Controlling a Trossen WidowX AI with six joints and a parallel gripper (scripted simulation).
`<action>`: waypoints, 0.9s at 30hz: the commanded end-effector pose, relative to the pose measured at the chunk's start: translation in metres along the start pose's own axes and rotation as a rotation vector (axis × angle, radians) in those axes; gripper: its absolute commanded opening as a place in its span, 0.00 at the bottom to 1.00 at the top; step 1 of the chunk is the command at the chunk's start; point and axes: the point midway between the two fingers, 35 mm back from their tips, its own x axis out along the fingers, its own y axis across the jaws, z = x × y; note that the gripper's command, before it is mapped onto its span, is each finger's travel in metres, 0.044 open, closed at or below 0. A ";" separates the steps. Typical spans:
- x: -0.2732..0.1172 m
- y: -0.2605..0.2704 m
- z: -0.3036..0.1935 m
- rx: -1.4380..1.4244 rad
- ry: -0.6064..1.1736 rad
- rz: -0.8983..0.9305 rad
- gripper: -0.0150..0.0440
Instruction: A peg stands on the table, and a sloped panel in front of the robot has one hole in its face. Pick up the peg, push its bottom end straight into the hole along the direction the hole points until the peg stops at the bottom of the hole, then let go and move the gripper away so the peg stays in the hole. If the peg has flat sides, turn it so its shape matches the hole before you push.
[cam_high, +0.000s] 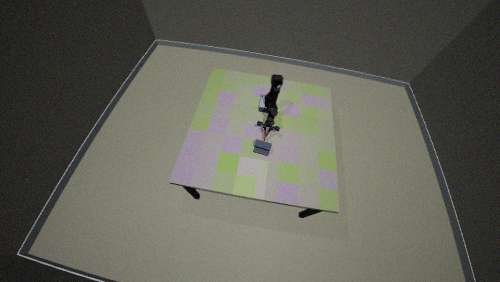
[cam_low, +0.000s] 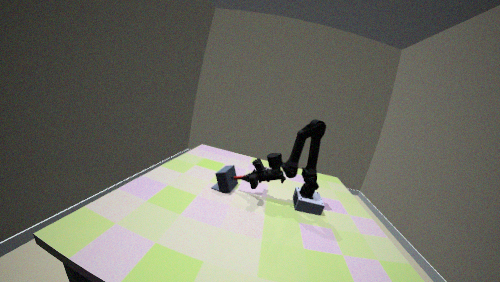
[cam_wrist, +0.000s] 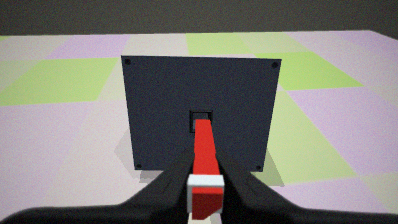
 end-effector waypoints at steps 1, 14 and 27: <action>0.000 0.000 0.001 0.001 -0.002 0.000 0.25; 0.007 0.001 0.001 0.001 -0.003 0.000 0.25; 0.013 0.002 0.001 0.001 -0.003 0.000 0.25</action>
